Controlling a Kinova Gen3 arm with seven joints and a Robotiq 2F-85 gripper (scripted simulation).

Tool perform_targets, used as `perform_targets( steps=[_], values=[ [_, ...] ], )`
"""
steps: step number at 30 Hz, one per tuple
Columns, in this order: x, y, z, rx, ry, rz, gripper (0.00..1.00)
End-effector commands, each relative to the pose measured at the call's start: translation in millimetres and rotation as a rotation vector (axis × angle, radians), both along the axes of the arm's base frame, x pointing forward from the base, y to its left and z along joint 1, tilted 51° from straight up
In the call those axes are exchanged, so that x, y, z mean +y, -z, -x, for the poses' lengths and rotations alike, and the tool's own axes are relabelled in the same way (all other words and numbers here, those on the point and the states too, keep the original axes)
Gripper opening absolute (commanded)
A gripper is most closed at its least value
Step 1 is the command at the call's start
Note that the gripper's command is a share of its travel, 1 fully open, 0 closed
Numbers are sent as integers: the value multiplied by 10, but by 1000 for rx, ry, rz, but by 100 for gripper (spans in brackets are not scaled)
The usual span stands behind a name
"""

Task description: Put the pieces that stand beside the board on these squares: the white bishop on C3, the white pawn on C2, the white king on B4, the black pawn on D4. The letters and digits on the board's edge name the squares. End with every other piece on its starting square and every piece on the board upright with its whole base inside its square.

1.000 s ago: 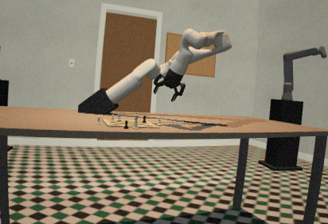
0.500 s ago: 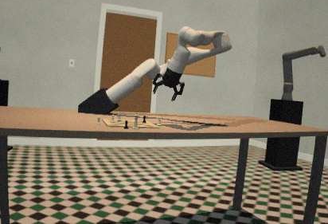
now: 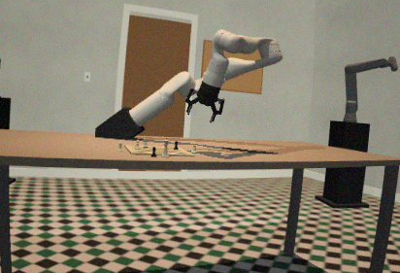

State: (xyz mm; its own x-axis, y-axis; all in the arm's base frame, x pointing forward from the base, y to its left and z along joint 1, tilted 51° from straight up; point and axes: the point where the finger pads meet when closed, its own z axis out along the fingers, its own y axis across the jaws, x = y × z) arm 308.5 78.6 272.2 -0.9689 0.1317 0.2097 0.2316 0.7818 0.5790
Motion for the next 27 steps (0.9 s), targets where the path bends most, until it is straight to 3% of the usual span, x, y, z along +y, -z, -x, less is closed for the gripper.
perform_targets(
  steps=[1, 27],
  values=[
    [-25, 9, -4, 3, 8, 1, 100],
    [-96, -24, -142, 35, 164, -67, 100]
  ],
)
